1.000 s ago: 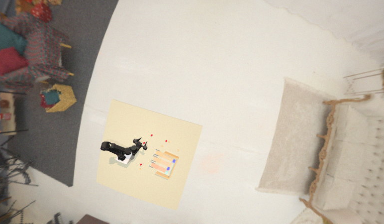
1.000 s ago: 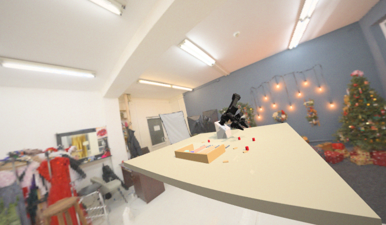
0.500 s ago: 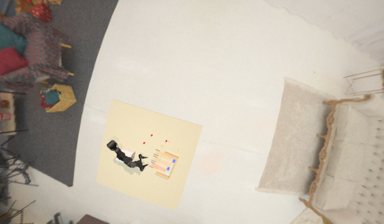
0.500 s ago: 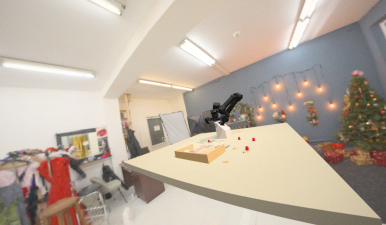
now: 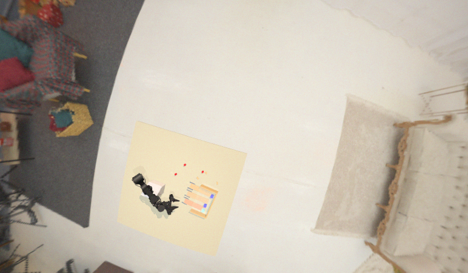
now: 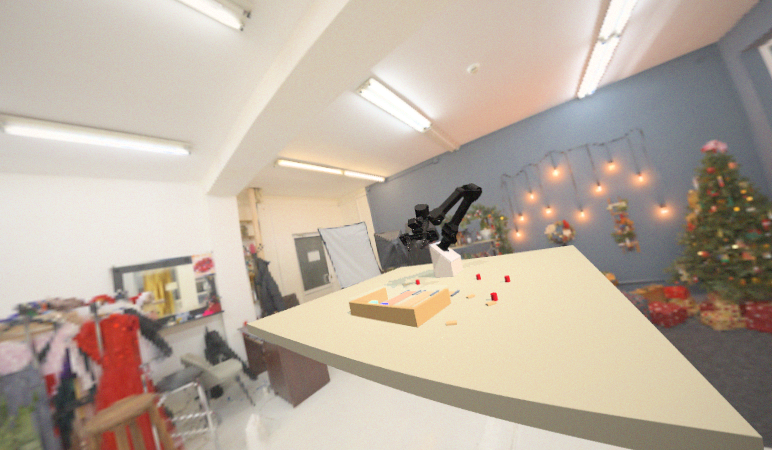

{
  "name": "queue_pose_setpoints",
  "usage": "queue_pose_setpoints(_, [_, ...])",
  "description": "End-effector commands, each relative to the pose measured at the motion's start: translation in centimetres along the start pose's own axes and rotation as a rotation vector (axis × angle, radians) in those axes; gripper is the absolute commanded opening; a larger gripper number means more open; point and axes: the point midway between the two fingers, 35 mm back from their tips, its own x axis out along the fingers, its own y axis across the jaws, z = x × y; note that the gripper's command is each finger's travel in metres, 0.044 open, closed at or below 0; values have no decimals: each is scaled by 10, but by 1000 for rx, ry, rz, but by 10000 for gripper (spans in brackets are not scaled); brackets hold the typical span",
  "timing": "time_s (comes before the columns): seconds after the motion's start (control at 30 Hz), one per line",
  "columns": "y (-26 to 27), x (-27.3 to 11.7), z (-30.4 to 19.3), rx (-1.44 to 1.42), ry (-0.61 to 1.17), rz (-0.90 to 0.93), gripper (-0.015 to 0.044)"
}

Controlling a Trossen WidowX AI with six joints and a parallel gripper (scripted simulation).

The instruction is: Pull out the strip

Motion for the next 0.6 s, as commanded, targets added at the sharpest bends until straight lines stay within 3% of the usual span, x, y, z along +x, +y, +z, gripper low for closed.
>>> queue_pose_setpoints(0.0, [-15,17,8,-8,72,-46,216])
queue_pose_setpoints(0.27, [-47,59,-2,50,357,-98,6])
queue_pose_setpoints(0.57, [-68,95,-35,131,748,-92,0])
